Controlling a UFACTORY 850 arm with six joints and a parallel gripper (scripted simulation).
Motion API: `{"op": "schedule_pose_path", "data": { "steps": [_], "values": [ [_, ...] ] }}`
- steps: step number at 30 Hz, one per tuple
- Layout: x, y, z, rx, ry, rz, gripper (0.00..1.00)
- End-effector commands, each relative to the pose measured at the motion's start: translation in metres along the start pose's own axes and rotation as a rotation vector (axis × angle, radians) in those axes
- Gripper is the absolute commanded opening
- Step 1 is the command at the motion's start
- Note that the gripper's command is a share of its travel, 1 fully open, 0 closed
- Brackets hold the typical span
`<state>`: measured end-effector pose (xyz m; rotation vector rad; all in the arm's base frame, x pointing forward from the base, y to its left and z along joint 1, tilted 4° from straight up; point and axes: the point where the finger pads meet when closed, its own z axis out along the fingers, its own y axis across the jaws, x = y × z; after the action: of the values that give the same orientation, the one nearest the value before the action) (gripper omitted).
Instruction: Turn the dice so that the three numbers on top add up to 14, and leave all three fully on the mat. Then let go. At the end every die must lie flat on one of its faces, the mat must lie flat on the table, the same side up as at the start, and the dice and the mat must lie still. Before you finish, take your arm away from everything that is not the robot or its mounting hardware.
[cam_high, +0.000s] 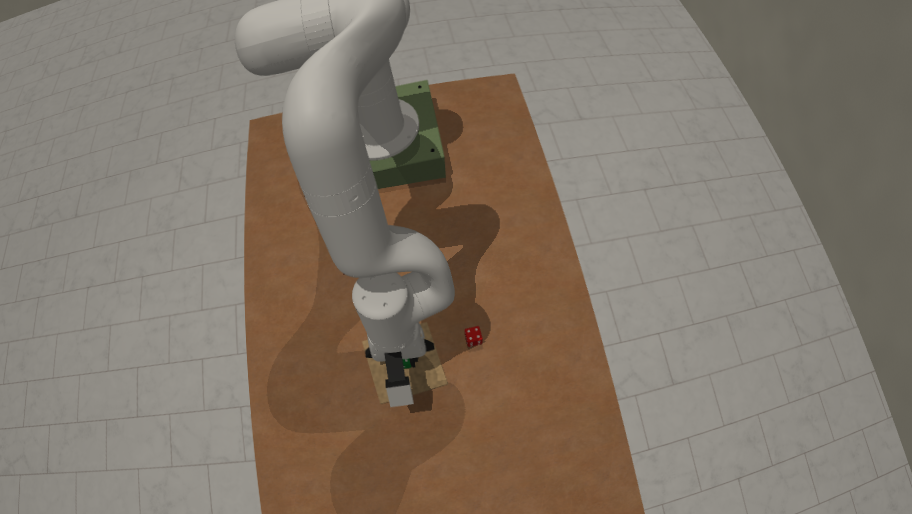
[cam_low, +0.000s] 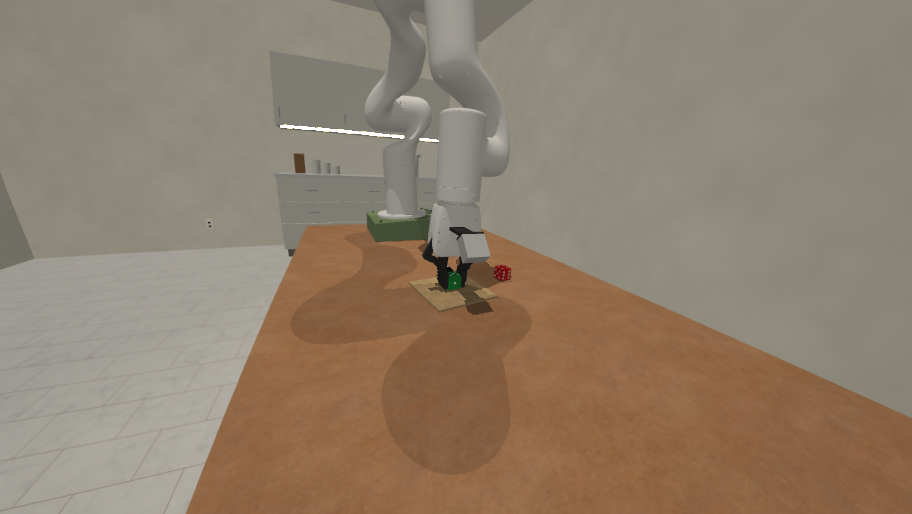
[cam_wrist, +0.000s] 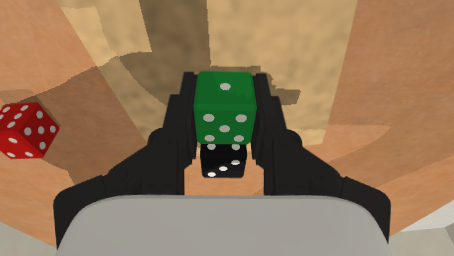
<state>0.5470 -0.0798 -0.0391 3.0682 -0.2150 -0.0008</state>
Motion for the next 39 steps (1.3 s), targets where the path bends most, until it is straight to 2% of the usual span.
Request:
{"op": "schedule_pose_path", "data": {
  "steps": [1, 39],
  "values": [
    [0.001, 0.0, -0.0007, 0.0, 0.002, 0.0, 0.27],
    [0.001, 0.0, 0.0028, 0.0, 0.002, 0.0, 0.27]
  ]
}}
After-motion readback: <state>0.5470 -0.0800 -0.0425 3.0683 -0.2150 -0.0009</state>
